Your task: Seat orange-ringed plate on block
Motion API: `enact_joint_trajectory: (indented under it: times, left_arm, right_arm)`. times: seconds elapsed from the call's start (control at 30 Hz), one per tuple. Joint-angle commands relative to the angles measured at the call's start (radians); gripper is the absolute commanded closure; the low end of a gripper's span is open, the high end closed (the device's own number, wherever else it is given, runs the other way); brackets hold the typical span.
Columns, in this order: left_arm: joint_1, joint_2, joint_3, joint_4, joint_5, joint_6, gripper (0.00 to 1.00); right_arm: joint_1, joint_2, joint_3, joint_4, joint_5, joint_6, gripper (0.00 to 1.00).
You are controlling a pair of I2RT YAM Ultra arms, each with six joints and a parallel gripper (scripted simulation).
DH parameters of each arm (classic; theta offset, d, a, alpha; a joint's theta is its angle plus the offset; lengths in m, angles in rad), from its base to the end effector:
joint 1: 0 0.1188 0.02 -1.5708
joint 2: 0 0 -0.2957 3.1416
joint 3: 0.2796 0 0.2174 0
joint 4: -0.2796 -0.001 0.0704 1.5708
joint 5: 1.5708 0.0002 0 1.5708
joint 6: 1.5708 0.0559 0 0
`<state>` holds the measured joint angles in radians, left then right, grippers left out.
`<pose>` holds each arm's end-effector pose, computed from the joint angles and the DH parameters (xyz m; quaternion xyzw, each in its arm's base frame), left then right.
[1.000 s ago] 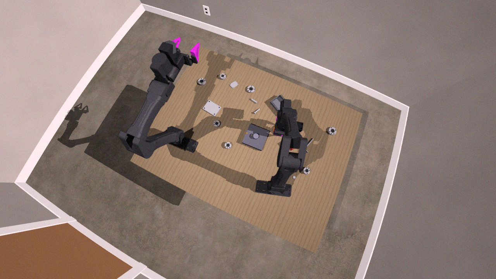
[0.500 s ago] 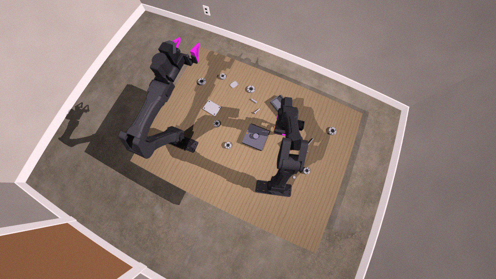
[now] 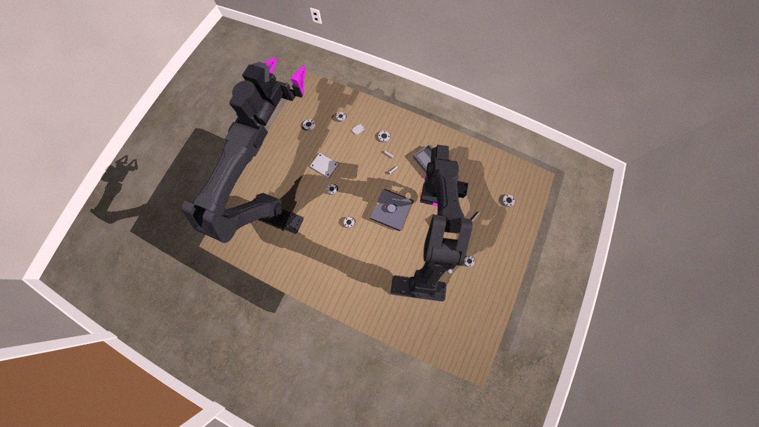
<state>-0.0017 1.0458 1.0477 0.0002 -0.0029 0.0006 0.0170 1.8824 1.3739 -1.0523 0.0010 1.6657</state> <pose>0.2069 0.0008 0.4351 -0.0002 0.7064 0.0006 0.7078 0.3234 0.0064 0.2246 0.7341 0.6790 0.0034 0.0037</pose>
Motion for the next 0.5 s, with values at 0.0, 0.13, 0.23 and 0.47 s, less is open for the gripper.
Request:
enact_joint_trajectory:
  times: [0.0,0.13,0.23,0.47]
  left_arm:
    - [0.011,-0.002,0.035,-0.006,0.002,0.005,0.00]
    - [0.011,-0.002,0.035,-0.006,0.002,0.005,0.00]
    - [0.011,-0.002,0.035,-0.006,0.002,0.005,0.00]
    - [0.011,-0.002,0.035,-0.006,0.002,0.005,0.00]
  right_arm:
    - [-0.001,-0.047,0.046,-0.051,0.004,-0.008,1.00]
    - [-0.002,-0.051,0.067,-0.078,0.003,-0.009,1.00]
    - [-0.002,-0.054,0.078,-0.092,0.003,-0.008,1.00]
    - [-0.003,-0.064,0.086,-0.093,0.003,-0.008,1.00]
